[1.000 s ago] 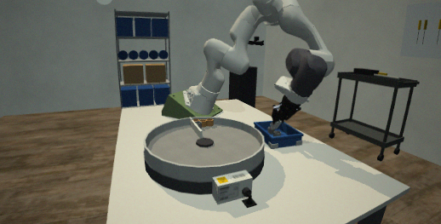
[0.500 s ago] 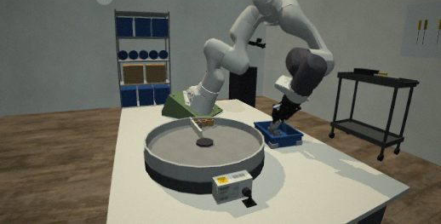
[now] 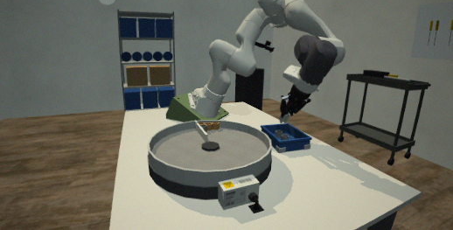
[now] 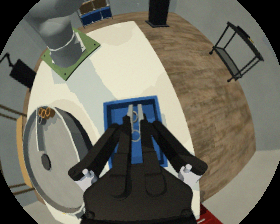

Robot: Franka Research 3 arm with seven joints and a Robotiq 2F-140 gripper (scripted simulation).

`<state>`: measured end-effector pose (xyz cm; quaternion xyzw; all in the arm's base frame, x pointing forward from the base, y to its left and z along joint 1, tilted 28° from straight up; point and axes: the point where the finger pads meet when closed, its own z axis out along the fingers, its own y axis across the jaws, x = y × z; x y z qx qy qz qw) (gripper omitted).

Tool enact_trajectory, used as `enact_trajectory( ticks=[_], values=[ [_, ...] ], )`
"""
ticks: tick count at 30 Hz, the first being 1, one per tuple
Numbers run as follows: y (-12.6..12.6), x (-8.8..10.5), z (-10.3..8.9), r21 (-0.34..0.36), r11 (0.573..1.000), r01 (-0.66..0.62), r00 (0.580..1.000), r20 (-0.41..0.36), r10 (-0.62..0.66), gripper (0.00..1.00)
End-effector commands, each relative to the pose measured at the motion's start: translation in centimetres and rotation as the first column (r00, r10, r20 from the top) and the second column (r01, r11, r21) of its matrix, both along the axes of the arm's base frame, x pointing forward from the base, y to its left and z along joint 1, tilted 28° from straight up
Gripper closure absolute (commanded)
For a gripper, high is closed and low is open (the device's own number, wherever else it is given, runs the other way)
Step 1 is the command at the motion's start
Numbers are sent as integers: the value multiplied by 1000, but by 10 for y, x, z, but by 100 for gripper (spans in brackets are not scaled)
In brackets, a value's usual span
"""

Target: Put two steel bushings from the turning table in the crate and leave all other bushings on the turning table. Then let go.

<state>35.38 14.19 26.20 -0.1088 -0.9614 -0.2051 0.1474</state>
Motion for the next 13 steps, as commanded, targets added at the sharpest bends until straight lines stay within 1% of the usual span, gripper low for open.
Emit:
enact_trajectory(
  ticks=[1, 6, 13],
  values=[
    [0, -12, 13, 8, 1000, -16, 1000, -17, 17, 93],
    [-5, -20, 29, 8, 1000, -16, 1000, -17, 17, 93],
    [-5, -20, 29, 8, 1000, -16, 1000, -17, 17, 93]
  ],
)
